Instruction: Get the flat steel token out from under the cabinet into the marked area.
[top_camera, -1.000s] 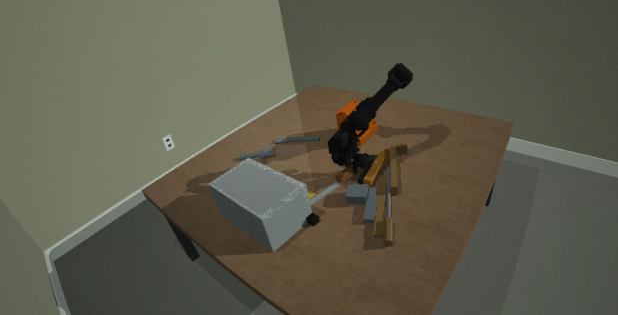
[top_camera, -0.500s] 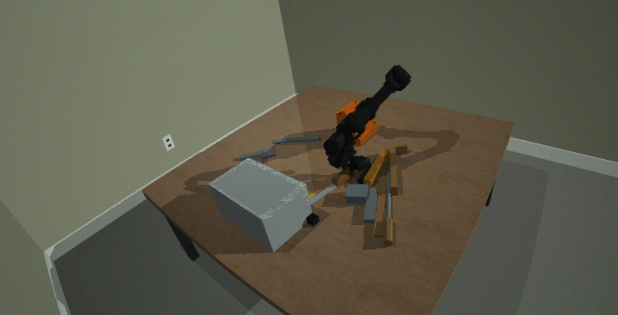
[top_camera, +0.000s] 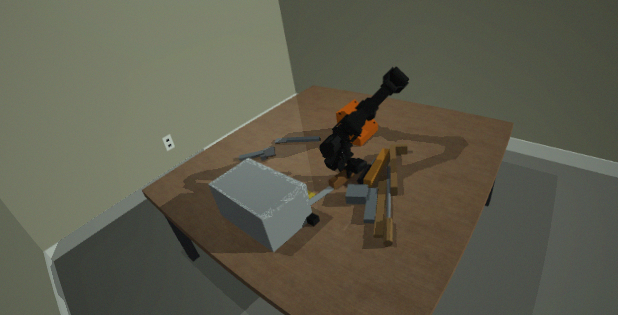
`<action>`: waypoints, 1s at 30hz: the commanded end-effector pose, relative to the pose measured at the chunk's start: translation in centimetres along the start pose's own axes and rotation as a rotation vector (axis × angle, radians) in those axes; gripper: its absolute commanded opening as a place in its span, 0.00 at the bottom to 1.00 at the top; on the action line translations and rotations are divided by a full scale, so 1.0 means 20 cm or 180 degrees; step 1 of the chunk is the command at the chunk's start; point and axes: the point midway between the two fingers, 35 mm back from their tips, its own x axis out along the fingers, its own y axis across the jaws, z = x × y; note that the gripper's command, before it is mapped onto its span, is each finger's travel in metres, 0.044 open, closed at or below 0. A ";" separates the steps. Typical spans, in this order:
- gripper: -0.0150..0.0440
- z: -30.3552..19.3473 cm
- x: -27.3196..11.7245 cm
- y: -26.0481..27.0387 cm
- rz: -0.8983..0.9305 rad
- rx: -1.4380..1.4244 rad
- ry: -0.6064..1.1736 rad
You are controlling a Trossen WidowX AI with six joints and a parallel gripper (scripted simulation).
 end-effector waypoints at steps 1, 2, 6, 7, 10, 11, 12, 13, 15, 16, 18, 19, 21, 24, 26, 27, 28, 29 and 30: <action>0.25 0.02 0.00 0.00 0.0007 -0.0009 0.0001; 0.25 0.03 0.00 0.00 0.0007 -0.0009 0.0001; 0.25 0.05 0.00 0.01 0.0007 -0.0008 0.0001; 0.25 0.06 0.00 0.01 0.0007 -0.0008 0.0000; 0.25 0.08 0.00 0.01 0.0007 -0.0008 0.0000; 0.25 0.08 0.00 0.01 0.0007 -0.0008 0.0000; 0.25 0.09 0.00 0.01 0.0007 -0.0008 0.0000; 0.25 0.09 0.00 0.01 0.0007 -0.0008 0.0000; 0.25 0.10 0.00 0.01 0.0007 -0.0008 -0.0001; 0.25 0.11 0.00 0.01 0.0007 -0.0008 -0.0001; 0.25 0.12 0.00 0.01 0.0007 -0.0008 -0.0001; 0.25 0.13 0.00 0.01 0.0007 -0.0008 -0.0001; 0.25 0.14 0.00 0.01 0.0007 -0.0008 -0.0002; 0.25 0.15 0.00 0.01 0.0007 -0.0009 -0.0002; 0.25 0.17 0.00 0.01 0.0007 -0.0009 -0.0002; 0.25 0.17 0.00 0.01 0.0007 -0.0009 -0.0002; 0.25 0.18 0.00 0.01 0.0007 -0.0009 -0.0003; 0.25 0.18 0.00 0.01 0.0007 -0.0009 -0.0003; 0.25 0.19 0.00 0.01 0.0007 -0.0009 -0.0003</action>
